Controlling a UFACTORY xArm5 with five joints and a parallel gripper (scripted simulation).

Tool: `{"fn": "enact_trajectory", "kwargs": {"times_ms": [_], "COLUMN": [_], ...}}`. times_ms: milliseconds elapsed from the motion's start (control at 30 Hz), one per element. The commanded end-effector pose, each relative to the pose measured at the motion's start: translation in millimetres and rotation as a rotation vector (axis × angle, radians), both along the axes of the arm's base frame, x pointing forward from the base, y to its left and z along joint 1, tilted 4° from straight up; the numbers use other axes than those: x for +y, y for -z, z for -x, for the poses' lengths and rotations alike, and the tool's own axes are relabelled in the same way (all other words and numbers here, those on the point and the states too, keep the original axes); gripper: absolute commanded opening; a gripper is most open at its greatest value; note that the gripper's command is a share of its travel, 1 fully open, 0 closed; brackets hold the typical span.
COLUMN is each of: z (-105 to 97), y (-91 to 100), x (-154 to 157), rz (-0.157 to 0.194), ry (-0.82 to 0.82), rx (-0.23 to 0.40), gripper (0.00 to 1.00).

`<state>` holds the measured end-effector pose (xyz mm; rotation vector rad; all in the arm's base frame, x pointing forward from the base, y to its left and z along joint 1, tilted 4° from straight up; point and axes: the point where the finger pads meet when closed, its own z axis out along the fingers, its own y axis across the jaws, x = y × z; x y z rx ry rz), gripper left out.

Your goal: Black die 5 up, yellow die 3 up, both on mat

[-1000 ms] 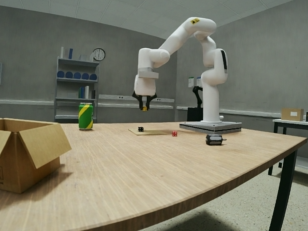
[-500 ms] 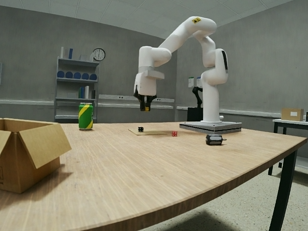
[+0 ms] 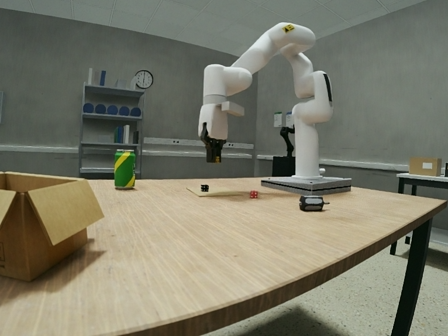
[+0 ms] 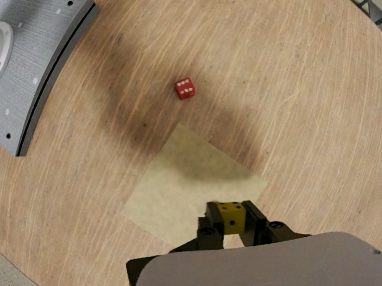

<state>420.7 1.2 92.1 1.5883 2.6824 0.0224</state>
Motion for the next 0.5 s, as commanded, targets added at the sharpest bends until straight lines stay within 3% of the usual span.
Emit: {"fn": "enact_trajectory", "kwargs": {"times_ms": [0, 467], "z": [-4, -7], "y": [0.1, 3.0], "x": [15, 46], "rz": [0.004, 0.011], "ry": [-0.174, -0.518], "rx": [-0.001, 0.002], "gripper": [0.15, 0.15]}}
